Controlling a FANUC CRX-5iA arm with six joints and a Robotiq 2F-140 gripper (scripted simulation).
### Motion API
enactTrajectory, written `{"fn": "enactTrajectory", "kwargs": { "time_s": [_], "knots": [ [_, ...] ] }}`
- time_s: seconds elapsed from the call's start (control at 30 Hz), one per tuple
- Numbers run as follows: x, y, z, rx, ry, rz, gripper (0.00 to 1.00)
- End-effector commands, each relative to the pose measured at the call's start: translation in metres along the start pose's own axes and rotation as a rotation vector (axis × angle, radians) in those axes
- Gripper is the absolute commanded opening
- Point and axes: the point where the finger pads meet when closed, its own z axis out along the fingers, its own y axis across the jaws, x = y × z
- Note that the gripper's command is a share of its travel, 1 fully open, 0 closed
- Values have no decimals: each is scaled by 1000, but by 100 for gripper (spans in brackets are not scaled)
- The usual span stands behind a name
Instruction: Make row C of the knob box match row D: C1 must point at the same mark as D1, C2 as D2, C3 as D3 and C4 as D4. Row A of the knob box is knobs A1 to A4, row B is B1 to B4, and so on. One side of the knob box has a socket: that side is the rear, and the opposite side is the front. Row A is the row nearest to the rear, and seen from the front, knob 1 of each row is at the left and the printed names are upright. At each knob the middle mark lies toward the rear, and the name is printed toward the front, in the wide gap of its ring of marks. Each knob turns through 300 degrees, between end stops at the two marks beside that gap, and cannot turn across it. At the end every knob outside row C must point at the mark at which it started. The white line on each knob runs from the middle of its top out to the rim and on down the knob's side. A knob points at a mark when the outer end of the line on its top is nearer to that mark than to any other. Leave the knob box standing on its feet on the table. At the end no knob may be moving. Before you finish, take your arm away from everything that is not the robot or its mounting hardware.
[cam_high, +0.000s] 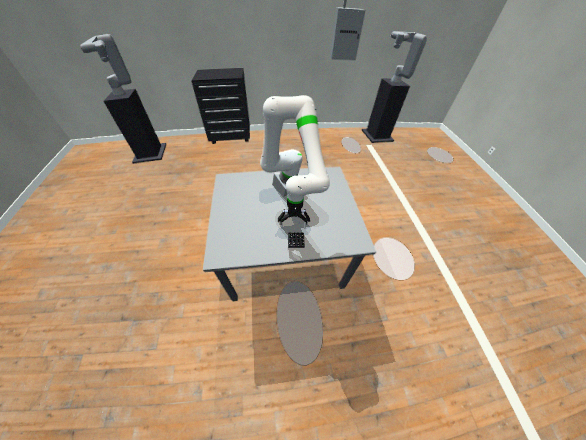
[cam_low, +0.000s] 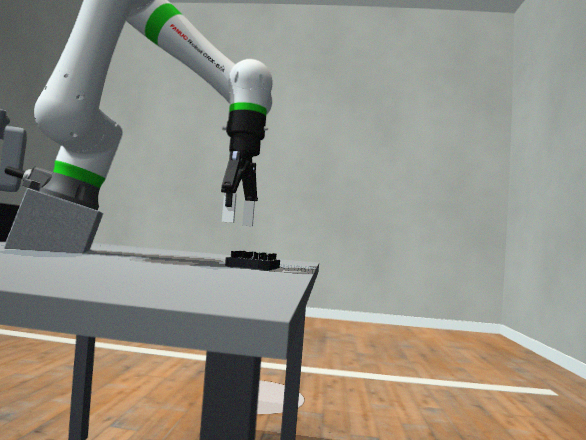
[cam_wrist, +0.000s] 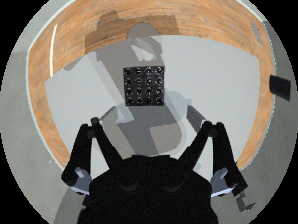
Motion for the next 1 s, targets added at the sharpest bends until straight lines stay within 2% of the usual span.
{"fn": "enactTrajectory", "kwargs": {
  "time_s": [0.0, 0.1, 0.13, 0.97],
  "knots": [
    [39, 14, -5, 6, -6, 5, 100],
    [52, 20, -7, 7, -6, 7, 100],
    [52, 20, -7, 7, -6, 7, 12],
    [52, 20, -7, 7, -6, 7, 12]
  ]
}}
